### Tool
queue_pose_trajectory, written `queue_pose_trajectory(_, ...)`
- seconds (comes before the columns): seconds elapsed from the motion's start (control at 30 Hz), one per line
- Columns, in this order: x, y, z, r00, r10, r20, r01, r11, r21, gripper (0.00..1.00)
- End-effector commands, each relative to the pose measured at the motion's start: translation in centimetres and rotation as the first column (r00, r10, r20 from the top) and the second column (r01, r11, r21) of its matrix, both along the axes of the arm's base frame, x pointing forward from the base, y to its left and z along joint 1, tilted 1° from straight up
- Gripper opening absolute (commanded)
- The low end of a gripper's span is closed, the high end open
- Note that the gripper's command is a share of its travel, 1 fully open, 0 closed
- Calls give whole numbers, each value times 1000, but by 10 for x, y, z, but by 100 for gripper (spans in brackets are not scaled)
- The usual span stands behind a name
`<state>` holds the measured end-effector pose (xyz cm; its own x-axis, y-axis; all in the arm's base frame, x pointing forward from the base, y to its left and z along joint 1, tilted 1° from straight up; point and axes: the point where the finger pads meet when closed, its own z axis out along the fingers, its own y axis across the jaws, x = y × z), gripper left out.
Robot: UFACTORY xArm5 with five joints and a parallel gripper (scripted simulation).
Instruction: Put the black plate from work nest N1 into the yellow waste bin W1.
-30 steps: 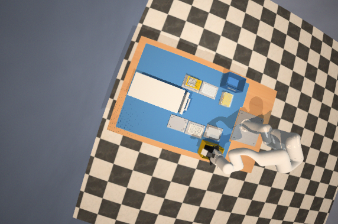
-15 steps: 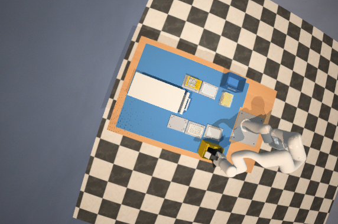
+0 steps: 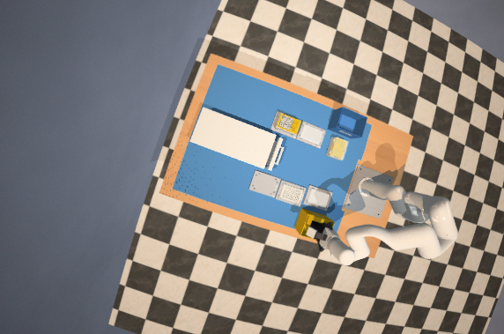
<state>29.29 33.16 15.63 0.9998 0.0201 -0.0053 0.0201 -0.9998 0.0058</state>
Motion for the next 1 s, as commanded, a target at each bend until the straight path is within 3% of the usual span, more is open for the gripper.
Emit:
queue_pose_trajectory(0.0, 1, 1, 2, 1000, 0, 3, 0, 1000, 3, 0)
queue_pose_trajectory(0.23, 1, 1, 2, 1000, 0, 3, 0, 1000, 3, 0)
queue_pose_trajectory(0.27, 1, 1, 2, 1000, 0, 3, 0, 1000, 3, 100)
queue_pose_trajectory(0.97, 1, 1, 2, 1000, 0, 3, 0, 1000, 3, 100)
